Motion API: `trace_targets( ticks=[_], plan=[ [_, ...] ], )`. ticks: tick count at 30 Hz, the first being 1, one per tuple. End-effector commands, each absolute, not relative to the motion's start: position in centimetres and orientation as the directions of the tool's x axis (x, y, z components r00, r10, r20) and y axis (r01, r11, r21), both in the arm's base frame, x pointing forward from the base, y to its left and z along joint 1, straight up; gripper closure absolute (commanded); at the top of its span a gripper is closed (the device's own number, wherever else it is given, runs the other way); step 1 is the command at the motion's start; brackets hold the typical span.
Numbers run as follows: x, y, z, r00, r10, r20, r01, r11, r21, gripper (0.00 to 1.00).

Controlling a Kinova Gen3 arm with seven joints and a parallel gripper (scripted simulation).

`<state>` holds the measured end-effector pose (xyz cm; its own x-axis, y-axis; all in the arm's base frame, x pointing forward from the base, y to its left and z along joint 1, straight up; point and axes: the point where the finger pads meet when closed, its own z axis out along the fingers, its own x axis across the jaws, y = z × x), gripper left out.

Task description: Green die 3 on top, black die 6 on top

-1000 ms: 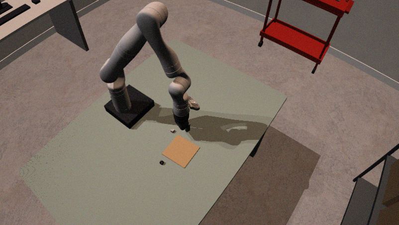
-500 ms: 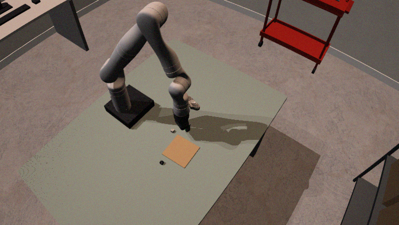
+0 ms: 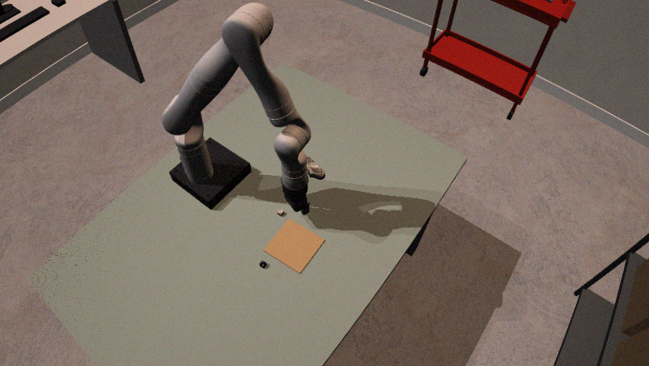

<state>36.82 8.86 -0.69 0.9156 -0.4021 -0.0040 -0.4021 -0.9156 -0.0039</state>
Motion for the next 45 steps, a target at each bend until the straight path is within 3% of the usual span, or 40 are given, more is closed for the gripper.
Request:
trace_targets(
  ticks=[1, 45],
  plan=[
    [36.9, 8.9, -0.6, 0.916, -0.402, -0.003, -0.402, -0.916, -0.005, 0.36],
    [36.9, 8.9, -2.6, 0.916, -0.402, -0.003, -0.402, -0.916, -0.005, 0.36]
  ],
)
